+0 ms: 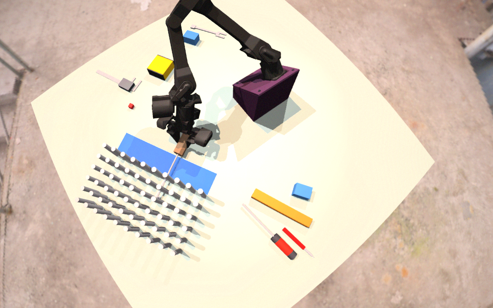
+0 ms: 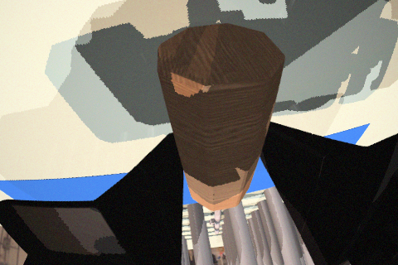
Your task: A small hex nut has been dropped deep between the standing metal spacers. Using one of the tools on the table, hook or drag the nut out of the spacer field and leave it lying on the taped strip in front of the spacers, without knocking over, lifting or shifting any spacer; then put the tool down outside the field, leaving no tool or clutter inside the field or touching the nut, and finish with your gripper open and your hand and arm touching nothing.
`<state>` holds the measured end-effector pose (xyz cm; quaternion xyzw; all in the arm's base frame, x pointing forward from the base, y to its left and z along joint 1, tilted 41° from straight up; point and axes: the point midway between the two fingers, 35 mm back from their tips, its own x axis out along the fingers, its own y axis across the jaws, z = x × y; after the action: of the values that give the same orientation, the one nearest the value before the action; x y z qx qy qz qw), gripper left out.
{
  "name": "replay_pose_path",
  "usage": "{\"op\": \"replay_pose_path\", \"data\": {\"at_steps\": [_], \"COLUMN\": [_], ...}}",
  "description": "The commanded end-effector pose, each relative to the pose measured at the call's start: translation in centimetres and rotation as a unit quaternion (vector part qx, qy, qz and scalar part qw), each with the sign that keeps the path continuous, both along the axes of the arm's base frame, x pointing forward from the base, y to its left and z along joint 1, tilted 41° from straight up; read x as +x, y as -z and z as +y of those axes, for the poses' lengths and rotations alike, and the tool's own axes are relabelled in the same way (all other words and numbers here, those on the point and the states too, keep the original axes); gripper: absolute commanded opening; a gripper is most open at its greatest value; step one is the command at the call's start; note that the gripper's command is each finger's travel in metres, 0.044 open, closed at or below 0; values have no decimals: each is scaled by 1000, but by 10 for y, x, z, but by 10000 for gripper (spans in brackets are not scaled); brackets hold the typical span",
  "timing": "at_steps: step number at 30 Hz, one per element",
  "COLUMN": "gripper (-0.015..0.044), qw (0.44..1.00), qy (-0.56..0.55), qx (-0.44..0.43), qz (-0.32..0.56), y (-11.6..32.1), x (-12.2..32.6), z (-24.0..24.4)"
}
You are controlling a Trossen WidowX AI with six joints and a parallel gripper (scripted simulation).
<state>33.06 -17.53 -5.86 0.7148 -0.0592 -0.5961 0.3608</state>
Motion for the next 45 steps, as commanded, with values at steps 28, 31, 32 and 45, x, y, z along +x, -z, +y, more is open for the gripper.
{"op": "replay_pose_path", "data": {"at_steps": [28, 31, 32, 45], "gripper": [0, 0, 0, 0], "qw": [1000, 1000, 1000, 1000], "qy": [-1, -1, -1, -1], "qx": [-1, -1, -1, -1], "qz": [1, 1, 2, 2], "y": [-7, -8, -8, -11], "x": [-21, -23, -24, -32], "z": [-4, -5, -5, -7]}}
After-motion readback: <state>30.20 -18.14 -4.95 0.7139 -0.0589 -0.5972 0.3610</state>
